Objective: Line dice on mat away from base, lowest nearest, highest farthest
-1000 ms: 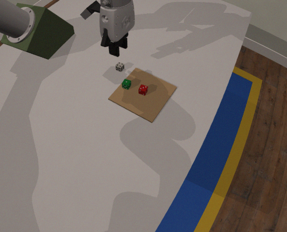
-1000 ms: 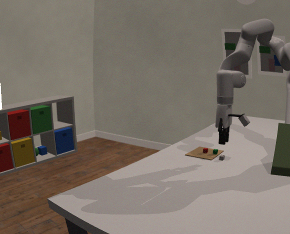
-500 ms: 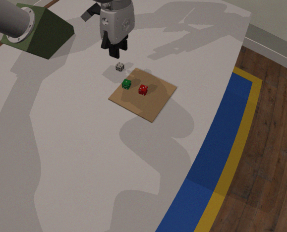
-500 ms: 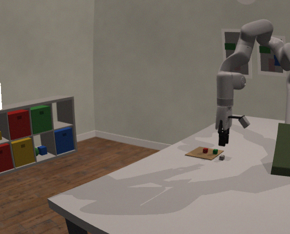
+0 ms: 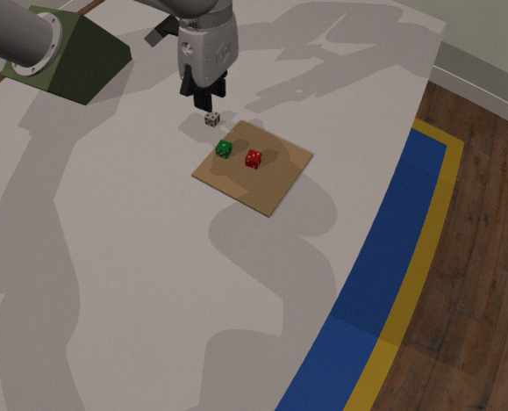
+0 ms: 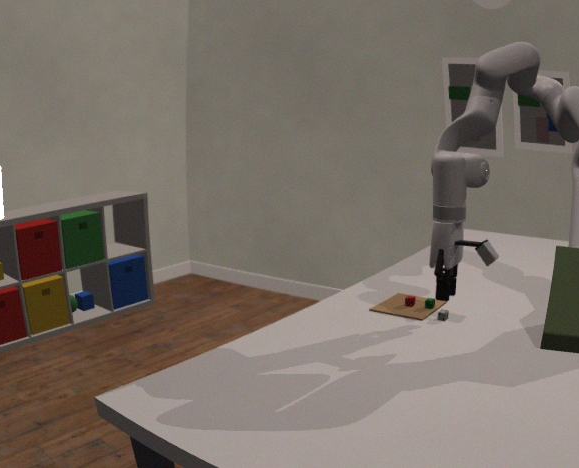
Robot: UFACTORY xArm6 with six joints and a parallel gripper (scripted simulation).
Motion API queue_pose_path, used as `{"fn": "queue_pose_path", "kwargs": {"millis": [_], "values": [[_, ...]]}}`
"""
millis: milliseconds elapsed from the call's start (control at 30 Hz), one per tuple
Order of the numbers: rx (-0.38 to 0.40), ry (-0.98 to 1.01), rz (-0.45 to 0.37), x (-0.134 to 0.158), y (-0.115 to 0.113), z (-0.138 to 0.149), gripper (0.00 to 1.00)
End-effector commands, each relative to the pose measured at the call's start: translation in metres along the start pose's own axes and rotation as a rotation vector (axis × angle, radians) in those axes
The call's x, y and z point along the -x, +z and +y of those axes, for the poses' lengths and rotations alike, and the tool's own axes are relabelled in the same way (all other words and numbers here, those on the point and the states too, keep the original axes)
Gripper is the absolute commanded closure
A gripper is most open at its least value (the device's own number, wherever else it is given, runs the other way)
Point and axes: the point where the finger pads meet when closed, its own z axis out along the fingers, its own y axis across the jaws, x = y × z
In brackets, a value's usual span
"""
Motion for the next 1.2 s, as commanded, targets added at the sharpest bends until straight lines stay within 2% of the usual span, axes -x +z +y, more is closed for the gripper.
{"fn": "queue_pose_path", "kwargs": {"millis": [0, 533, 1167], "values": [[0.002, 0.001, -0.003, 0.001, 0.004, 0.001, 0.64], [0.002, 0.001, -0.003, 0.001, 0.022, 0.001, 0.64], [0.002, 0.001, -0.003, 0.001, 0.025, 0.001, 0.64]]}}
